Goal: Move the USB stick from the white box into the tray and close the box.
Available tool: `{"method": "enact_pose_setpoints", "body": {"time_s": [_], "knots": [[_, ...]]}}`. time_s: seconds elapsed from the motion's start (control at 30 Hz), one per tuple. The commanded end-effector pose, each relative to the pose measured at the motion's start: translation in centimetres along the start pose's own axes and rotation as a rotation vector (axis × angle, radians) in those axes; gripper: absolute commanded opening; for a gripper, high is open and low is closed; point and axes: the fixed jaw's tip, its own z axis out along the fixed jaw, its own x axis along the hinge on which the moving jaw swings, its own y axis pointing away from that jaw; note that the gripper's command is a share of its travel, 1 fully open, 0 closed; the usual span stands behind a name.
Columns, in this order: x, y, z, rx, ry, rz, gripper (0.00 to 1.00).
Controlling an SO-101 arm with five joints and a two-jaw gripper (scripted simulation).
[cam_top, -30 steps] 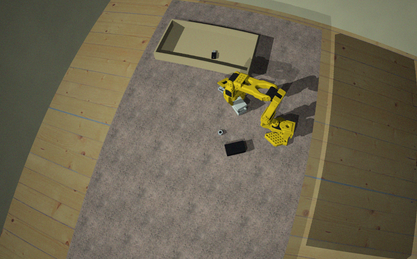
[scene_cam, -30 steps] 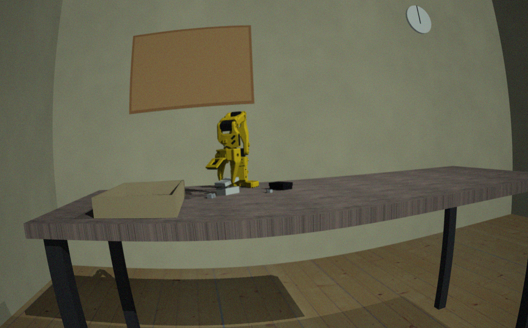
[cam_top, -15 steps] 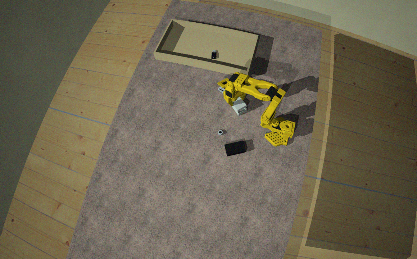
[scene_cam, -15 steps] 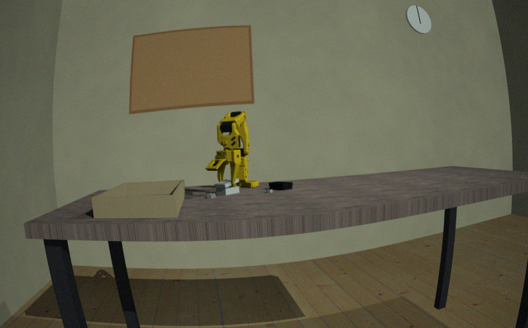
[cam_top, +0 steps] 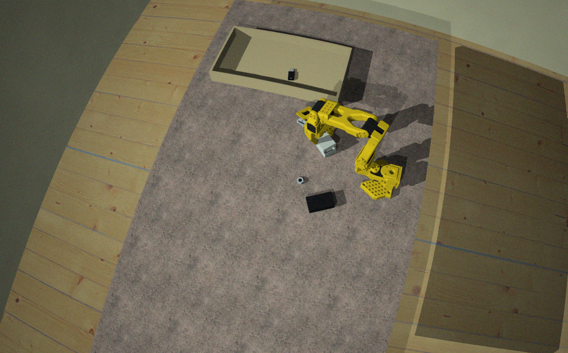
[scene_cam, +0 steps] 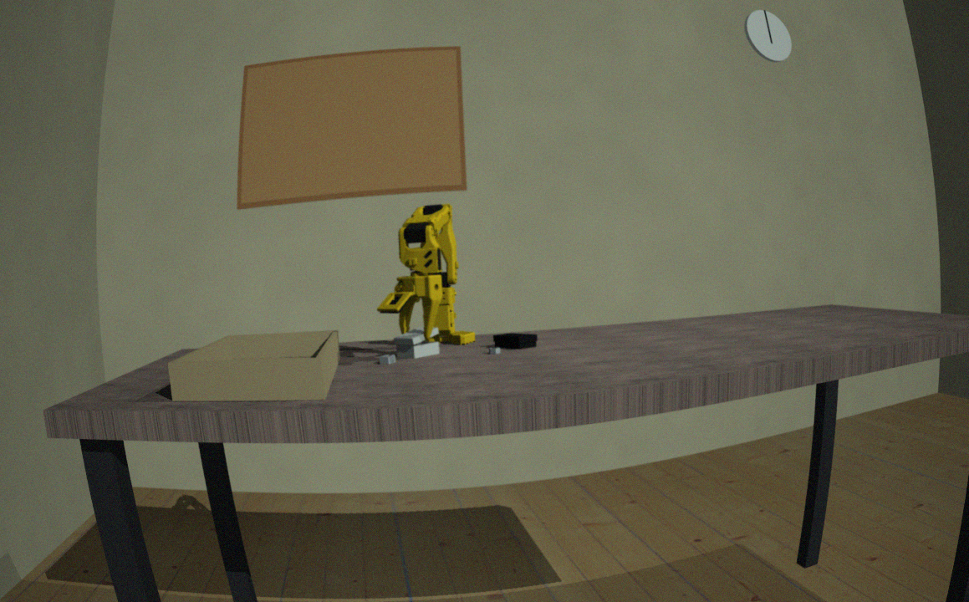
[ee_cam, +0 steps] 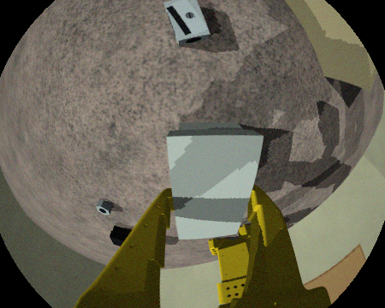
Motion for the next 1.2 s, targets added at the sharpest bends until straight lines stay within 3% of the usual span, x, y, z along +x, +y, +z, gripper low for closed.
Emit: {"method": "enact_pose_setpoints", "body": {"time_s": [0.0, 1.17], "knots": [[-0.29, -0.02, -0.12, -0.009, -0.017, -0.003, 0.22], [0.14, 0.09, 0.28, -0.009, -0.017, -0.003, 0.22]]}}
